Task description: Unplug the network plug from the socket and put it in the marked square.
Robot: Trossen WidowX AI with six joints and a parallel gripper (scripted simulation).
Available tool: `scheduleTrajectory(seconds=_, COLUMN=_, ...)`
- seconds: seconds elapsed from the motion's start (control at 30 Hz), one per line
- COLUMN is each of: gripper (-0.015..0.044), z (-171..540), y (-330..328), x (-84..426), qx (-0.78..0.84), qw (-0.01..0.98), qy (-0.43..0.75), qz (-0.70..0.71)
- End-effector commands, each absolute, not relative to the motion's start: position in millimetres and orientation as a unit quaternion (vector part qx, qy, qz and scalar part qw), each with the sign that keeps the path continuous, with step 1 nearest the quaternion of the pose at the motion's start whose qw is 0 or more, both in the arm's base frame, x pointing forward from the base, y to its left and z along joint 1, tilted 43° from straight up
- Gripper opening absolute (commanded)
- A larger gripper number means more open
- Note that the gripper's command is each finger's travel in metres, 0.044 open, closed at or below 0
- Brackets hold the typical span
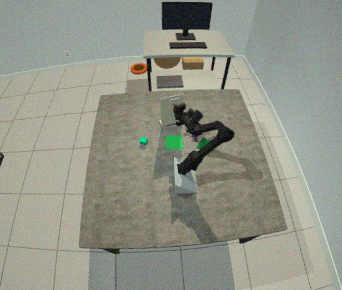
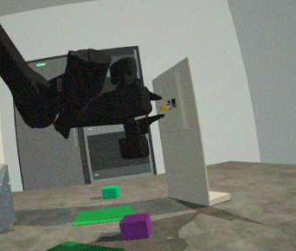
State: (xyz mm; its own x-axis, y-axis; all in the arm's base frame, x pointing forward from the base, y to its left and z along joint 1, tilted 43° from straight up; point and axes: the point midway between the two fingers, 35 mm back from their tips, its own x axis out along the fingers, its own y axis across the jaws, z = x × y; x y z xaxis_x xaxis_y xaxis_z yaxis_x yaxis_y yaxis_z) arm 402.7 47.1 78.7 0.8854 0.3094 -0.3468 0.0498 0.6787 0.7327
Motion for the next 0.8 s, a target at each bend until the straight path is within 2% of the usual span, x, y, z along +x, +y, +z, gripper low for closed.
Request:
scheduleTrajectory(seconds=0.0, gripper=0.0156, z=76.9, y=48.6, x=409.8, qx=0.396, qw=0.887, qy=0.227, qz=0.072)
scheduleTrajectory(seconds=0.13, gripper=0.0156, z=75.8, y=49.1, x=413.1, qx=0.396, qw=0.887, qy=0.227, qz=0.072)
scheduleTrajectory(seconds=0.17, gripper=0.013, z=75.8, y=49.1, x=413.1, qx=0.396, qw=0.887, qy=0.227, qz=0.072)
scheduleTrajectory(seconds=0.77, gripper=0.001, z=75.8, y=49.1, x=413.1, qx=0.396, qw=0.887, qy=0.227, qz=0.072)
